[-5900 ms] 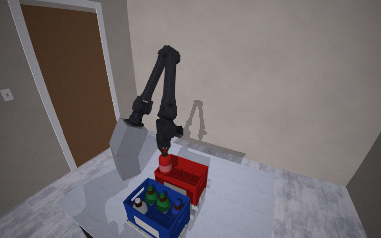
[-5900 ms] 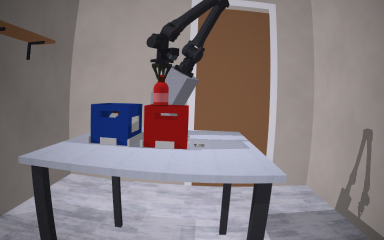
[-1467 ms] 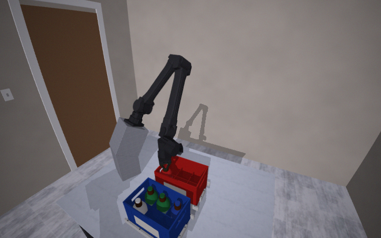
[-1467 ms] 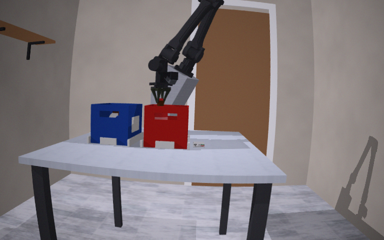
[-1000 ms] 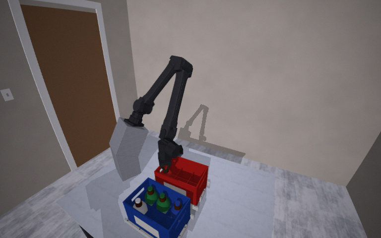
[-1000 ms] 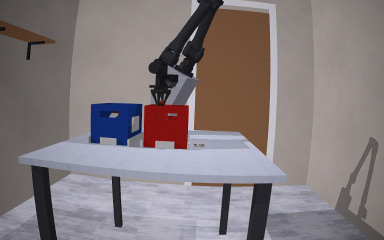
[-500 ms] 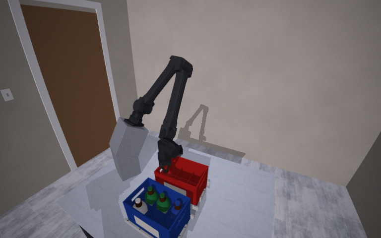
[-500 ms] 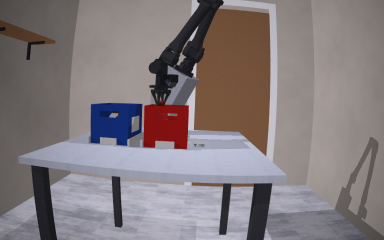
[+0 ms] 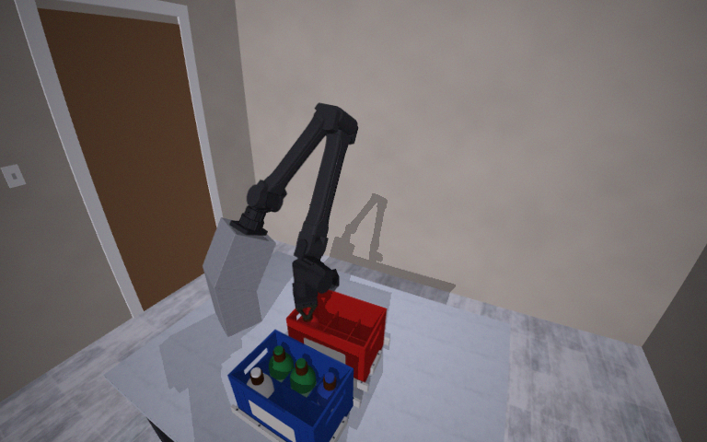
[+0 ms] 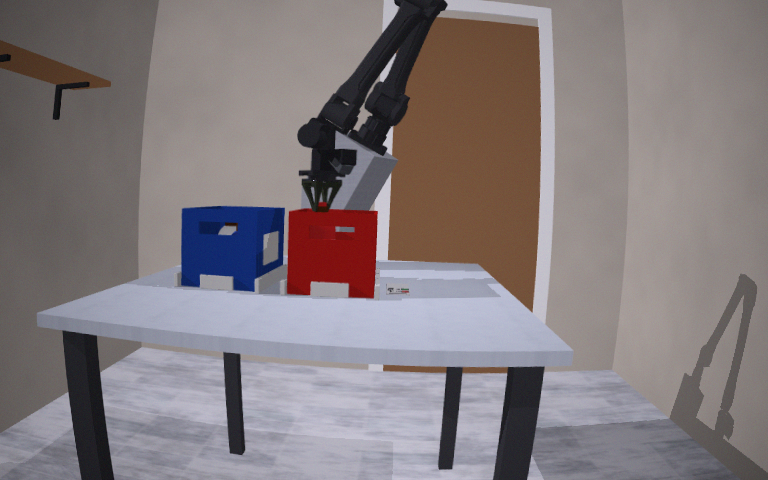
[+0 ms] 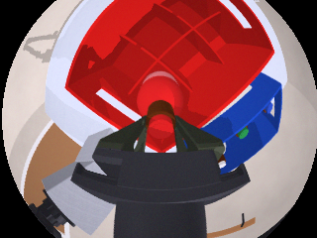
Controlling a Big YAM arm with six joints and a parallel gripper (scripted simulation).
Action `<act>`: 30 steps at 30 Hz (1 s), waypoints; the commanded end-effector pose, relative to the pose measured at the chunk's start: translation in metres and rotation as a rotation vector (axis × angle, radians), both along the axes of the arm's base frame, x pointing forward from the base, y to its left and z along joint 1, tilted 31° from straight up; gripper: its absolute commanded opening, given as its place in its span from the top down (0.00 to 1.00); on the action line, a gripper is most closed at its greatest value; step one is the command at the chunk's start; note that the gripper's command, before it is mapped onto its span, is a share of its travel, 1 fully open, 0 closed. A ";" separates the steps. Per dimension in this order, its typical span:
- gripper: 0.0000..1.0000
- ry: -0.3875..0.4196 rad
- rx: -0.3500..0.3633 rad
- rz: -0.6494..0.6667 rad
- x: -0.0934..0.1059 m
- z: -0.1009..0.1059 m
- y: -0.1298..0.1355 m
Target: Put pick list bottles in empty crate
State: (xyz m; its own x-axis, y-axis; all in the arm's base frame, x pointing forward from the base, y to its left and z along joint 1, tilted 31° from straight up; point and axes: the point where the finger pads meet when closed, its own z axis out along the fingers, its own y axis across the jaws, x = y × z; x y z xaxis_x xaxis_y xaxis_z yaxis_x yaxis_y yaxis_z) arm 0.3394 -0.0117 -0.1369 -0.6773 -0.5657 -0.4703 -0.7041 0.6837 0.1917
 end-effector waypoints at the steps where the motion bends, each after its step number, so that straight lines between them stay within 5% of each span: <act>1: 1.00 -0.009 -0.003 -0.007 0.004 0.001 -0.002; 30: 1.00 0.000 0.000 -0.001 0.004 -0.008 0.006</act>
